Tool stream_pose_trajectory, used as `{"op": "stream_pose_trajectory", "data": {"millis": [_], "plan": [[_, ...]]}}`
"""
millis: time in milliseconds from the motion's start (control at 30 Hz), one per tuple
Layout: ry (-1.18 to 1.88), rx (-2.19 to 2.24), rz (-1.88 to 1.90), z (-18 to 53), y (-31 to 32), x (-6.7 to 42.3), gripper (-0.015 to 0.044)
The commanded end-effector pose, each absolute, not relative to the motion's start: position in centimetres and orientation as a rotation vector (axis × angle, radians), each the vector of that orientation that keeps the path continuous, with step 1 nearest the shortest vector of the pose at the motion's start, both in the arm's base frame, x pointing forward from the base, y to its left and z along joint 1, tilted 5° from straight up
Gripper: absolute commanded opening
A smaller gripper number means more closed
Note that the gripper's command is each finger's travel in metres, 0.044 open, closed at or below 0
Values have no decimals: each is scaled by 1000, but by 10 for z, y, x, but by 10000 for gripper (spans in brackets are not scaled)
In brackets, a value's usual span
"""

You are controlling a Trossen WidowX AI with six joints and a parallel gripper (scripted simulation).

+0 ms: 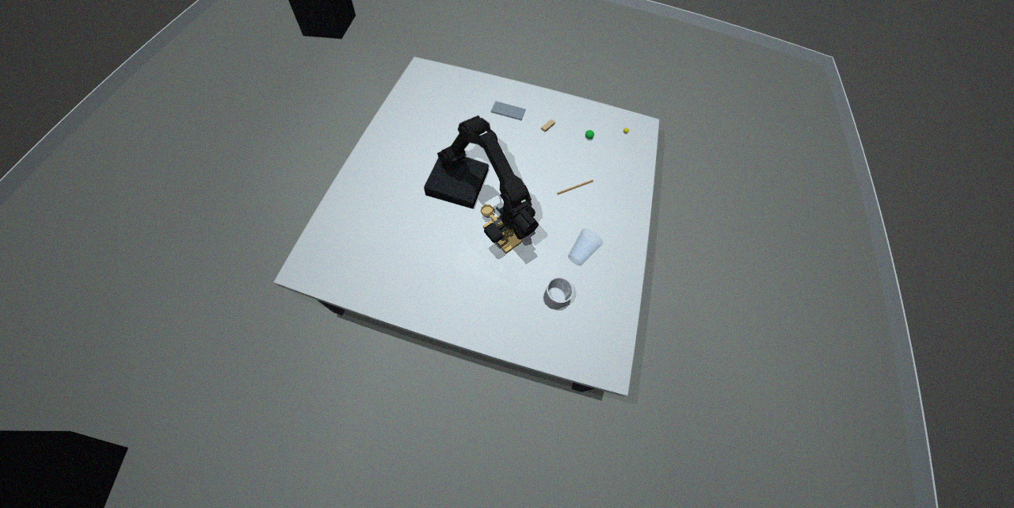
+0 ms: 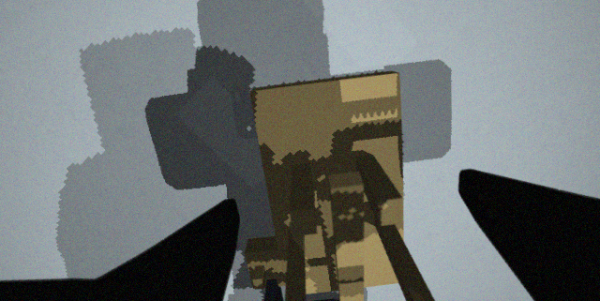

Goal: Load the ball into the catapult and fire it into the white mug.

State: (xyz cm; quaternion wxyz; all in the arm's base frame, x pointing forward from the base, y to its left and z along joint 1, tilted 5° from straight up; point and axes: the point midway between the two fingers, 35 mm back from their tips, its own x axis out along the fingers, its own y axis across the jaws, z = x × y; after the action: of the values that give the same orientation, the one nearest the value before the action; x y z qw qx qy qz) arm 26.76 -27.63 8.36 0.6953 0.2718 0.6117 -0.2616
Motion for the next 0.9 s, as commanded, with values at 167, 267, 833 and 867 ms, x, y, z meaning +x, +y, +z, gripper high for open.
{"op": "stream_pose_trajectory", "data": {"millis": [167,267,833,867], "plan": [[1376,618,-581,66,-275,268,440],[1376,618,-581,61,-275,269,440],[1370,609,-582,48,-276,271,387],[1370,609,-582,48,-276,271,361]]}}
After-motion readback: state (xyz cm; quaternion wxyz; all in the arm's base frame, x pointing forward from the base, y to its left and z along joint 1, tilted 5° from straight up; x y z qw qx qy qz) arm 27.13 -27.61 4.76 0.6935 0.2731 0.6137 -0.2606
